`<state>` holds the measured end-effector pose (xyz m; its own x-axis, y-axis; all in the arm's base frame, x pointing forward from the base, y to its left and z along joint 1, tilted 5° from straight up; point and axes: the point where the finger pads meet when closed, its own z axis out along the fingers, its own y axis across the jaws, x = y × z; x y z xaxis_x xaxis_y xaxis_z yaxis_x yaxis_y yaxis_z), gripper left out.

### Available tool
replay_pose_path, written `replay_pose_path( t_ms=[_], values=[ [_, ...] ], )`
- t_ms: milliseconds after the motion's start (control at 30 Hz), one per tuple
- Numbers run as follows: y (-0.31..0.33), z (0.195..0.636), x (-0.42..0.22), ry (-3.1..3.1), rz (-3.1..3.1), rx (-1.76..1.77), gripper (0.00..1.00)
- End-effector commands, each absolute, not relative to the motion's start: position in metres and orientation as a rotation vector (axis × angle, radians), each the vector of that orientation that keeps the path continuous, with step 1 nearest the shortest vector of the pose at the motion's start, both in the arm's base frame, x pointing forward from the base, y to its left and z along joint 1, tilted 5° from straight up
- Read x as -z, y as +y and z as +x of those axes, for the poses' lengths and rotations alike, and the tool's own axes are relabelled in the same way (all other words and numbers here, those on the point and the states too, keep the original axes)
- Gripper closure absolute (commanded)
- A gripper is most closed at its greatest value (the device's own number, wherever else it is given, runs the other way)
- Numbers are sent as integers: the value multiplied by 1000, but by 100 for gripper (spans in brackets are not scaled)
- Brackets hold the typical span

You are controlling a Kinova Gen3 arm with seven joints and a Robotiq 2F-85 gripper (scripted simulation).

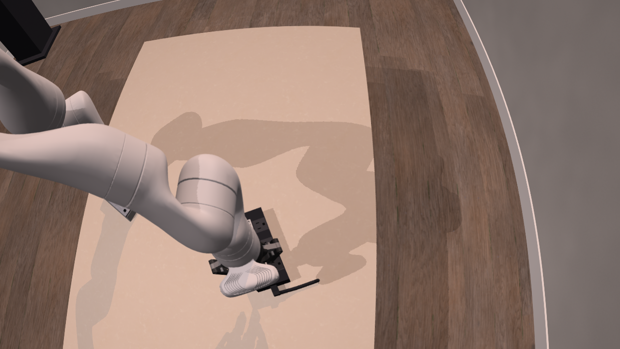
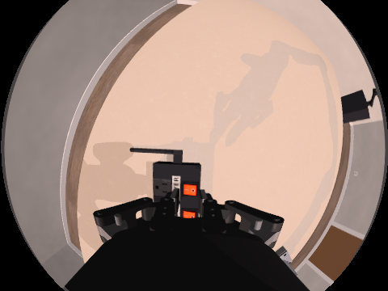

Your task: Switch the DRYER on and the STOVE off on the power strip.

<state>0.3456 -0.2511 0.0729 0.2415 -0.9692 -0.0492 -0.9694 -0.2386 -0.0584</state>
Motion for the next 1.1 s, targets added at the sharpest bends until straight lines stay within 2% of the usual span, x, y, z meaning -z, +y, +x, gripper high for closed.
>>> replay_pose_path(
  t_ms=[0, 467, 1067],
  values=[
    [-252, 349, -78, 1884, -2411, 8, 0],
    [-257, 341, -148, 1891, -2409, -5, 0],
    [-257, 344, -173, 1881, -2411, 9, 0]
  ],
)
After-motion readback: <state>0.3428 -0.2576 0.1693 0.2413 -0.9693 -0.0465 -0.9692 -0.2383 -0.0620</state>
